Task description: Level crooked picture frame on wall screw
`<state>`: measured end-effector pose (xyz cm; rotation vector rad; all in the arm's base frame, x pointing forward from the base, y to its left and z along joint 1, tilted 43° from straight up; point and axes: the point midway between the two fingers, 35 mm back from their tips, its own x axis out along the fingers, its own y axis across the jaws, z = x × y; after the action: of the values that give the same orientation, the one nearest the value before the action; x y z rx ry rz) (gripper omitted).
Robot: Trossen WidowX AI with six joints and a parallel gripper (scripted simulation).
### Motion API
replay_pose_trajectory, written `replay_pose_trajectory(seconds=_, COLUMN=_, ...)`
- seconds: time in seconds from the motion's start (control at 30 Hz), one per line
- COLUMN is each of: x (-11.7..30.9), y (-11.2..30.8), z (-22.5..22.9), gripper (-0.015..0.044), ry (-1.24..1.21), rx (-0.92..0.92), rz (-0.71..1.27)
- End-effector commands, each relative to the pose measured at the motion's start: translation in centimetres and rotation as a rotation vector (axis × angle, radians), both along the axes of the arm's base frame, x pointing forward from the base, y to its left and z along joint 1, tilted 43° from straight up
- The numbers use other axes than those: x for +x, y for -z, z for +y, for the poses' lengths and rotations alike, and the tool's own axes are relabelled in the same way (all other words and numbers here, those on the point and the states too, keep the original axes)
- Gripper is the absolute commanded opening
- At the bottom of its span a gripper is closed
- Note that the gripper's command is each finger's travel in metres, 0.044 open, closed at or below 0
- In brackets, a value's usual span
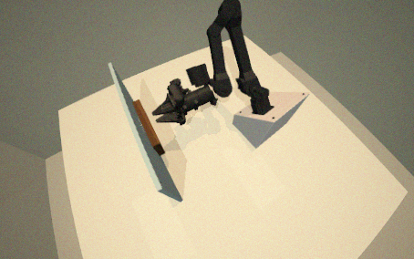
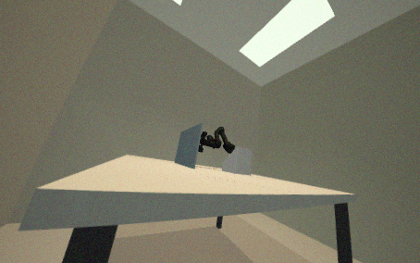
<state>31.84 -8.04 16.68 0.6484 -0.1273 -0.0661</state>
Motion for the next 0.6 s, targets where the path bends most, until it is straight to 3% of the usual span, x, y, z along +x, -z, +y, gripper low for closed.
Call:
replay_pose_trajectory(seconds=0.0, x=0.7, y=0.2, z=-0.1, gripper=0.0260, ry=0.002, rx=0.007, rz=0.008)
replay_pose_trajectory(seconds=0.57, x=3.1, y=0.0, z=-0.3, gripper=0.0260, ry=0.002, rx=0.007, rz=0.006)
